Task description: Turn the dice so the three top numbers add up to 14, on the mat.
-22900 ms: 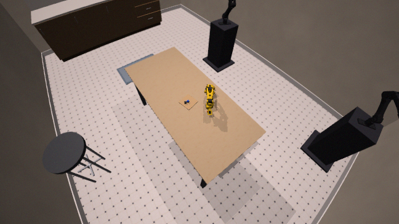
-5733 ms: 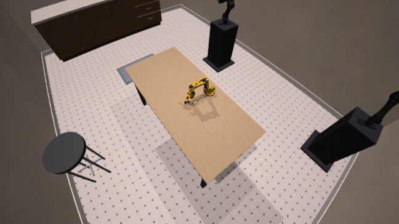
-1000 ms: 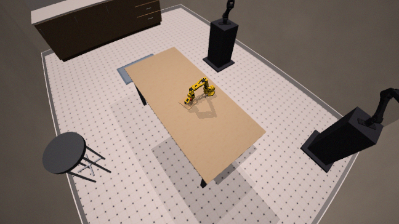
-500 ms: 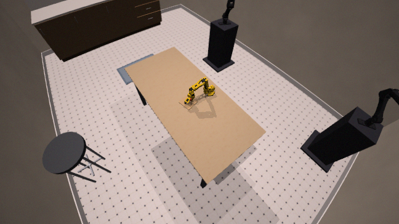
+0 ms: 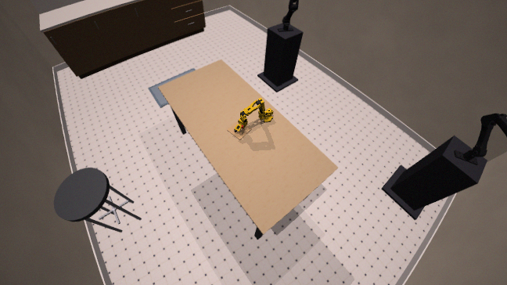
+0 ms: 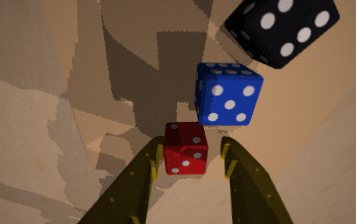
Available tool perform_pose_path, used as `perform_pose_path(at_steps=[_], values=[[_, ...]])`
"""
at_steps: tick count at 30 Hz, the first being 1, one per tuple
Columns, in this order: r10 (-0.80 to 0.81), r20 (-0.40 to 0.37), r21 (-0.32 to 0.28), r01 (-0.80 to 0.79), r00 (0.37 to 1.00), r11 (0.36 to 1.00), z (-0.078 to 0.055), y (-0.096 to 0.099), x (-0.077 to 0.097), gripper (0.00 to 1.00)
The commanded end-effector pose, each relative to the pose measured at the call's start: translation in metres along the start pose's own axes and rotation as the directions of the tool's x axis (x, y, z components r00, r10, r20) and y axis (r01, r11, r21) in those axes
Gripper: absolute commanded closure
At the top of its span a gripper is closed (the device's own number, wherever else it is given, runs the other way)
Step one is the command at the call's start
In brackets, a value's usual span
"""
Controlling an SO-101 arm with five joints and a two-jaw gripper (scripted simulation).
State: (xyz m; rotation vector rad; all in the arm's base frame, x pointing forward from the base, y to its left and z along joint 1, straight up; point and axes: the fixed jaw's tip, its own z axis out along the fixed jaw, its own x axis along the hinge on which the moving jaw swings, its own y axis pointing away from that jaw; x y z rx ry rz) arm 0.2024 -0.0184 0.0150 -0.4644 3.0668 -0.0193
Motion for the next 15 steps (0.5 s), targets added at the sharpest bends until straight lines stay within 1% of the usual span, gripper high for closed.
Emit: perform_pose_path(at_steps=[1,8,15], values=[[0.009,0.015,0.006,-0.009,1.000,1.000,-0.0015,-0.0026,-0.0010,0.78],[0.009,0.015,0.006,-0.009,1.000,1.000,-0.0015,-0.0026,-0.0010,0.72],[0.009,0.015,0.006,-0.009,1.000,1.000,-0.0015,-0.0026,-0.0010,0.71]])
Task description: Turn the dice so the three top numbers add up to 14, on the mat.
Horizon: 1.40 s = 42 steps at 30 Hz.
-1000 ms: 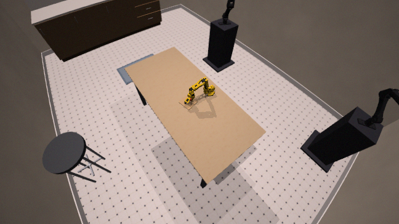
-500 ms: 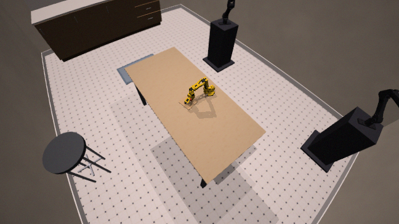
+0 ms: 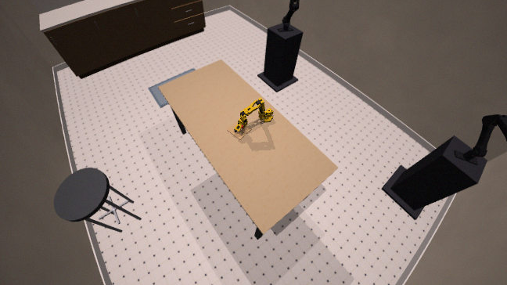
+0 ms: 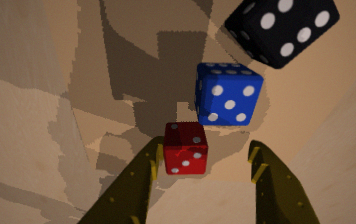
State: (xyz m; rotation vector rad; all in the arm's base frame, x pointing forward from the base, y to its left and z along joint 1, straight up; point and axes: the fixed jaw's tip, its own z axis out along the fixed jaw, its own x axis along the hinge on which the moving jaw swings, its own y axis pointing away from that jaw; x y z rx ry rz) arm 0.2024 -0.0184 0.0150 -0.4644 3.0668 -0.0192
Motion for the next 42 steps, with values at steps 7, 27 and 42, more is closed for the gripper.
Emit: perform_pose_path(at_steps=[7,27,42], values=[[0.009,0.015,0.006,-0.009,1.000,1.000,-0.005,-0.003,-0.002,0.71],[0.009,0.015,0.006,-0.009,1.000,1.000,-0.058,-0.003,-0.001,0.71],[0.009,0.015,0.006,-0.009,1.000,1.000,-0.062,-0.002,-0.001,0.71]])
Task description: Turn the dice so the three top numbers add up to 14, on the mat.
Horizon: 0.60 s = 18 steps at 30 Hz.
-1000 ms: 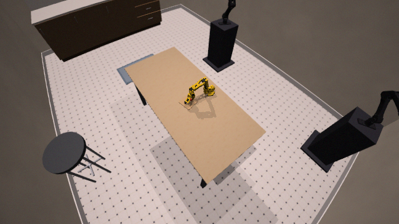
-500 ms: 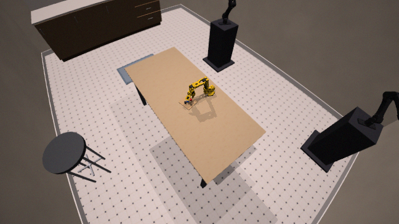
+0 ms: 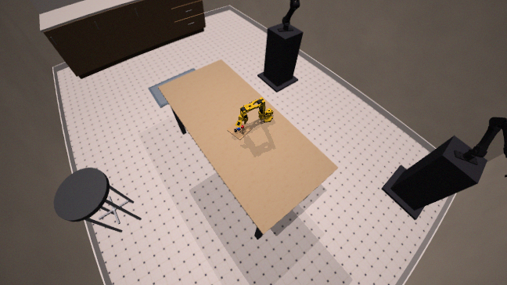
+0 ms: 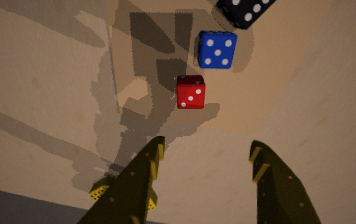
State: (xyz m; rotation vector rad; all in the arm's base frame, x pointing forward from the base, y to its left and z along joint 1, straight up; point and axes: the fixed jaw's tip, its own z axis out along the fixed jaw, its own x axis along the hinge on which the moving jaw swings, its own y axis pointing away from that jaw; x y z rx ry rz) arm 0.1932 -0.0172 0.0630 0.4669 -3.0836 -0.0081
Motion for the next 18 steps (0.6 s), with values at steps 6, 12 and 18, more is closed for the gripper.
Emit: perform_pose_path(at_steps=[6,12,18], values=[[0.008,0.074,0.032,-0.011,0.997,0.999,-0.0138,-0.0051,-0.0063,0.71],[0.009,0.075,0.032,-0.011,0.997,0.999,-0.0139,-0.0050,-0.0062,0.71],[0.044,0.099,0.038,-0.048,0.994,0.998,-0.0211,-0.0015,-0.0033,0.71]])
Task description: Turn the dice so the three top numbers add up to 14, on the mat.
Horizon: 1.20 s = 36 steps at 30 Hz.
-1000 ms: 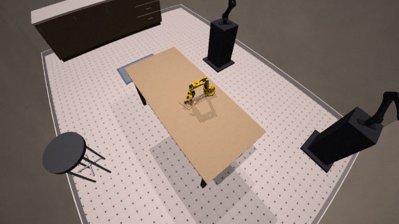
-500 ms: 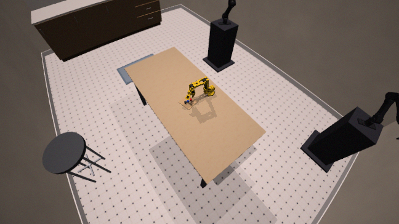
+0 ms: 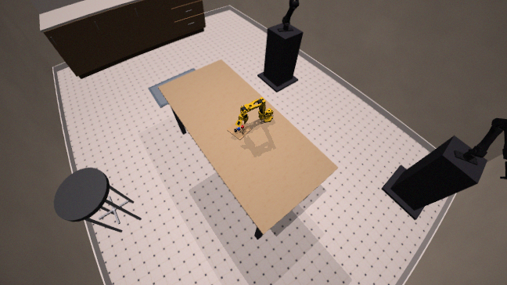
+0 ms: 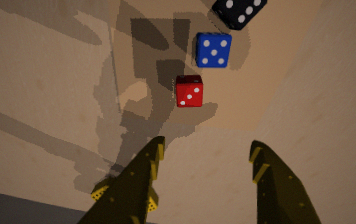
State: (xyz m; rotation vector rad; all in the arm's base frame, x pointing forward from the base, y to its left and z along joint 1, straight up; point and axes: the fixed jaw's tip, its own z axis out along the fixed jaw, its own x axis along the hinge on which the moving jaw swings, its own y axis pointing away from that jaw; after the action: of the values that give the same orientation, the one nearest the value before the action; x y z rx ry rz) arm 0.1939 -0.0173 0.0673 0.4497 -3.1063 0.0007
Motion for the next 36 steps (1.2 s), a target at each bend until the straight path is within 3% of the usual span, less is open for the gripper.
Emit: perform_pose_path(at_steps=[1,7,17,36], values=[[0.043,0.089,0.033,-0.046,0.995,0.998,-0.019,0.000,-0.002,0.71],[0.140,0.161,0.038,-0.148,0.977,0.988,-0.037,0.010,0.008,0.71],[0.254,0.250,0.020,-0.267,0.934,0.963,-0.053,0.021,0.023,0.71],[0.278,0.269,0.013,-0.292,0.922,0.956,-0.056,0.024,0.026,0.71]])
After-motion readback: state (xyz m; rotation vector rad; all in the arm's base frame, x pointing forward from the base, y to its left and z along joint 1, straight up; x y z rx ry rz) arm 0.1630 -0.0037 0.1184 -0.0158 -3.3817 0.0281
